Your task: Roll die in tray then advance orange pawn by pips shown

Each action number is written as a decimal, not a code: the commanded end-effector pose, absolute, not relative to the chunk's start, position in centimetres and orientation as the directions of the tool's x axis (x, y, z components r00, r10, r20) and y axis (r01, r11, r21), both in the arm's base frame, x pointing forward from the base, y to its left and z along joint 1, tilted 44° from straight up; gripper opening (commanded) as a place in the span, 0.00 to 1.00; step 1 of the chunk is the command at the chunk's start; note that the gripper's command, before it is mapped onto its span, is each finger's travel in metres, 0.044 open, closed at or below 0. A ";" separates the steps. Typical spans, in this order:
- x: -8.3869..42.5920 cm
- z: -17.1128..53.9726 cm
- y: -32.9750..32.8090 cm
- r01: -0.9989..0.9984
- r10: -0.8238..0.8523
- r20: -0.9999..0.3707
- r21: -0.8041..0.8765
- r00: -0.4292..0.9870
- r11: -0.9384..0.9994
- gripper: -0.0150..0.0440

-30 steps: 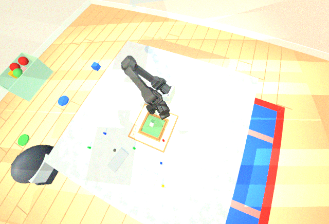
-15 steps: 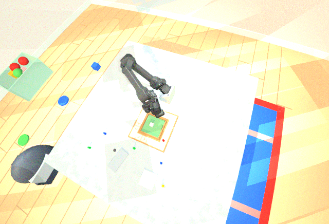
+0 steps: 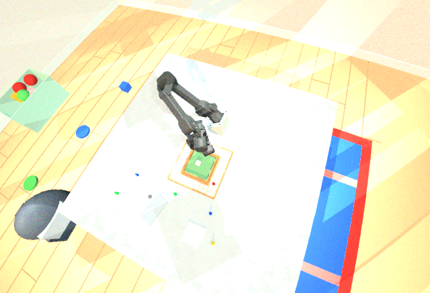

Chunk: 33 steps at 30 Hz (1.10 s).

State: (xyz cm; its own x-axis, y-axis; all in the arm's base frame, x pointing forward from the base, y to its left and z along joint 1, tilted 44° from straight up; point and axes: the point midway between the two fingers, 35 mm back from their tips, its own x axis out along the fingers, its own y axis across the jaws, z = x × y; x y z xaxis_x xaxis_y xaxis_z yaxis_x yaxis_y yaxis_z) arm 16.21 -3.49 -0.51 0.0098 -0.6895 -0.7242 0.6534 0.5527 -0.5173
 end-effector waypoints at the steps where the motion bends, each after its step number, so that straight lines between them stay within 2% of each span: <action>1: 16.1 -0.8 -3.9 0.648 -0.696 -0.718 -0.528 0.005 0.549 0.25; 11: 16.1 -1.9 -4.9 0.648 -0.697 -0.718 -0.528 0.005 0.549 0.25; 21: 16.3 -1.3 -4.3 0.655 -0.689 -0.725 -0.514 0.014 0.554 0.70; 27: 16.3 2.1 -0.9 0.648 -0.695 -0.719 -0.527 0.004 0.550 0.97; 28: 16.3 2.1 -0.9 0.648 -0.695 -0.719 -0.527 0.004 0.550 1.00; 31: 16.4 2.2 -0.8 0.635 -0.694 -0.720 -0.534 0.005 0.558 1.00; 33: 16.7 2.9 0.6 0.530 -0.691 -0.723 -0.584 0.005 0.615 1.00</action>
